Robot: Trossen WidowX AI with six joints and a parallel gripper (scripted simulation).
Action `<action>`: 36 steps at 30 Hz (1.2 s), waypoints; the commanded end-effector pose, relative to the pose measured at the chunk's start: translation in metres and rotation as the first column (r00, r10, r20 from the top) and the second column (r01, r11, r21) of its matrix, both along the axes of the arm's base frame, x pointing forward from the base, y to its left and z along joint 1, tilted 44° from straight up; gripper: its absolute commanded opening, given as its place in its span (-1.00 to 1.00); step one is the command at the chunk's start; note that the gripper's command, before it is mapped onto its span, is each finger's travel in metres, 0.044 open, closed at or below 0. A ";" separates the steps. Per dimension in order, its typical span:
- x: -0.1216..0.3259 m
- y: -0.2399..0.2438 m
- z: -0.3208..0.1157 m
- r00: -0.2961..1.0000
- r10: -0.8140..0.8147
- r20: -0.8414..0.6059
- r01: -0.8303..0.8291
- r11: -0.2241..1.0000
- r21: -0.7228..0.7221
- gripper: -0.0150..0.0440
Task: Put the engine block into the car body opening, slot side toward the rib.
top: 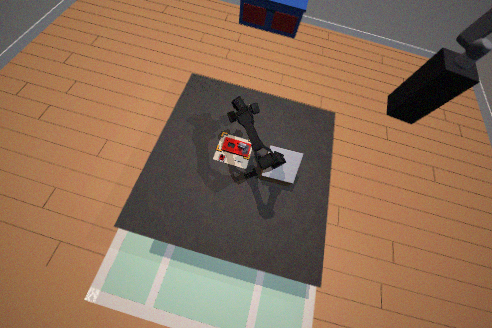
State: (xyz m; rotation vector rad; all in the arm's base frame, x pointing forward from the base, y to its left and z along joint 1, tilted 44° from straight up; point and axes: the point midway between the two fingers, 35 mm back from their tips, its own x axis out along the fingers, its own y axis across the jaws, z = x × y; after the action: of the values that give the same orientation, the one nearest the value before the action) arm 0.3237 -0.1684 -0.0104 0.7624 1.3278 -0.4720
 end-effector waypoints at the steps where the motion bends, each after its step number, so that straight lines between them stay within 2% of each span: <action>1: -0.006 0.023 -0.018 0.993 0.114 -0.018 -0.113 0.992 0.064 1.00; 11: -0.021 0.079 -0.053 0.918 0.397 0.016 -0.390 0.893 0.225 1.00; 21: -0.047 0.141 -0.077 0.779 0.612 0.136 -0.613 0.698 0.371 1.00; 28: -0.072 0.179 -0.087 0.672 0.698 0.248 -0.720 0.535 0.442 1.00; 36: -0.078 0.188 -0.097 0.662 0.703 0.259 -0.728 0.520 0.446 1.00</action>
State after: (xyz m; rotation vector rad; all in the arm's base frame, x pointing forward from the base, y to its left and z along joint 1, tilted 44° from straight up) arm 0.2523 0.0110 -0.0997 0.5561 1.6013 0.6035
